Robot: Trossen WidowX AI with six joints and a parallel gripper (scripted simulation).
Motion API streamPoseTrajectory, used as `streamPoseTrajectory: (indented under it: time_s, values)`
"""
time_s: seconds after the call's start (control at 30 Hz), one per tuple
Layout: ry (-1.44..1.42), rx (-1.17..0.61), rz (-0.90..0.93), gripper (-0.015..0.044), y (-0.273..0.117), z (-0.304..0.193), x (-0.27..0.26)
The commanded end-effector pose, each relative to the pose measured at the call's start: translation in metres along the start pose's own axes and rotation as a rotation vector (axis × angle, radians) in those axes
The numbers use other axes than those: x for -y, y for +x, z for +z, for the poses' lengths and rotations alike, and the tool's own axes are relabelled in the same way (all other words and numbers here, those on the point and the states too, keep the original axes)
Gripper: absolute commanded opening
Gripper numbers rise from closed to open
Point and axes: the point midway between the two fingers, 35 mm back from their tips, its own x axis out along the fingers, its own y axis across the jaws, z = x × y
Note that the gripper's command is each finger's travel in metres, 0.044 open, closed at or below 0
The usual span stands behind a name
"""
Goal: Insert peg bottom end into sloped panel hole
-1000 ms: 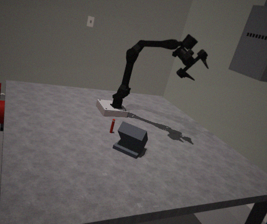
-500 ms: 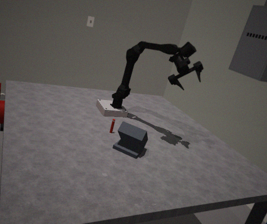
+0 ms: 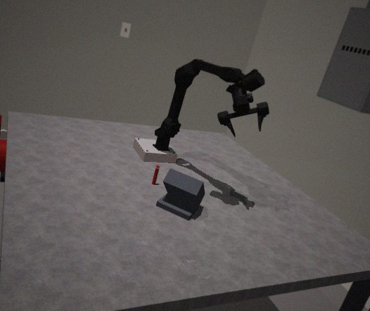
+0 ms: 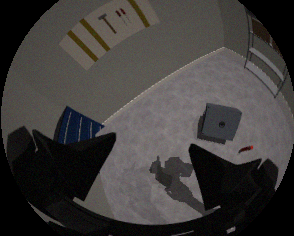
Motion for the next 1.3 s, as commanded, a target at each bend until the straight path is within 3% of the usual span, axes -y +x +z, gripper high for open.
streamPoseTrajectory:
  time_s: [0.0,0.6,1.27]
  values:
    - [-0.041,-0.029,-0.074,0.044,0.017,0.003,0.026]
    - [-0.131,-0.145,-0.294,0.044,0.048,0.021,0.123]
    - [-0.181,-0.33,-0.459,0.044,0.055,0.024,0.226]
